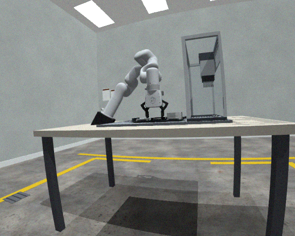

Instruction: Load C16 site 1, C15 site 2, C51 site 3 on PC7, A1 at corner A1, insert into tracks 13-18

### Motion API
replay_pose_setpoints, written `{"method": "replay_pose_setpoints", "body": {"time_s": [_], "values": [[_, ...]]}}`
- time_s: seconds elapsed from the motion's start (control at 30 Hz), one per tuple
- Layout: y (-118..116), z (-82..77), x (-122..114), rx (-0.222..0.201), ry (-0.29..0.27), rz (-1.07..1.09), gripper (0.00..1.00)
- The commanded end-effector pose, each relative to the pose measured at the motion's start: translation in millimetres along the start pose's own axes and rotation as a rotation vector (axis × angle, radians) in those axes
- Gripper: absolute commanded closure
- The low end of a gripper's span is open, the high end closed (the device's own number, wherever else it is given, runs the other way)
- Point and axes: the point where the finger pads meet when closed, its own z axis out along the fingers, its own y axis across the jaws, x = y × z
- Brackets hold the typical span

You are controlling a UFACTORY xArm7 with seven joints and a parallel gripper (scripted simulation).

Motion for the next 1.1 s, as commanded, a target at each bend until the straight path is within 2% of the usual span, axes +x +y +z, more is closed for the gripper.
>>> {"method": "replay_pose_setpoints", "body": {"time_s": [0.0,0.4,1.07], "values": [[1.1,2.5,-1.5,-0.004,-0.002,0.000,0.00],[1.1,3.9,-1.5,-0.004,-0.002,0.000,0.00],[1.1,15.9,-1.5,-0.004,-0.002,0.000,0.00]]}}
